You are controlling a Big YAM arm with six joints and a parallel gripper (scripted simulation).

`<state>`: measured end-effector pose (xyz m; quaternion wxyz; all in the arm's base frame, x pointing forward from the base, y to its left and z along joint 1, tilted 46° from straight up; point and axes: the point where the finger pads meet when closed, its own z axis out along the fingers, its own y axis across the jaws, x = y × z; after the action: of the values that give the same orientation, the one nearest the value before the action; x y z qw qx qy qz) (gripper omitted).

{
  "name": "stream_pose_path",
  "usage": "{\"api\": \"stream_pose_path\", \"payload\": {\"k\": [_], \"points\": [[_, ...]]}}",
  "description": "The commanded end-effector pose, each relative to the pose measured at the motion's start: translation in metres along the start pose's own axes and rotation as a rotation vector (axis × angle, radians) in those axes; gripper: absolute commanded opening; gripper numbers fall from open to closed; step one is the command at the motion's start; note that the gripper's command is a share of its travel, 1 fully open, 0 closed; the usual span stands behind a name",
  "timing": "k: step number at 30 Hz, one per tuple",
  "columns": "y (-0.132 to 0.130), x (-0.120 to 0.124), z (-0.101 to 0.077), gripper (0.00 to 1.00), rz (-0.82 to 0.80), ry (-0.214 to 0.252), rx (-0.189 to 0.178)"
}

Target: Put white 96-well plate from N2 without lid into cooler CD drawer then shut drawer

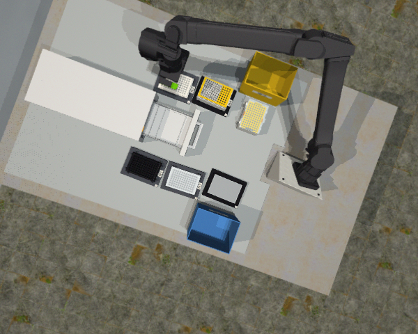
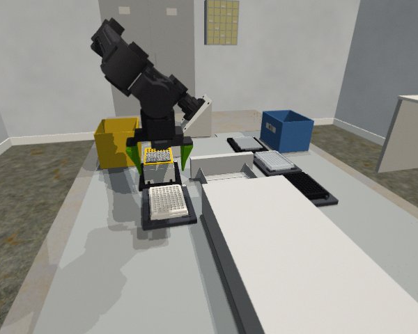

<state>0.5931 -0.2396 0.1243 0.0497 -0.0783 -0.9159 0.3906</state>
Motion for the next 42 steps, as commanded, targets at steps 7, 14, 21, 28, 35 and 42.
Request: {"api": "stream_pose_path", "payload": {"k": [7, 14, 21, 28, 35, 42], "points": [[0.001, -0.006, 0.023, 1.0, -0.003, 0.008, 0.003], [0.005, -0.001, 0.036, 1.0, -0.014, 0.018, 0.002], [0.005, -0.001, 0.045, 1.0, -0.014, 0.018, 0.002], [0.005, -0.001, 0.052, 1.0, -0.014, 0.018, 0.002], [0.005, -0.001, 0.061, 1.0, -0.014, 0.018, 0.002], [0.004, -0.002, 0.067, 1.0, -0.011, 0.015, 0.002]]}}
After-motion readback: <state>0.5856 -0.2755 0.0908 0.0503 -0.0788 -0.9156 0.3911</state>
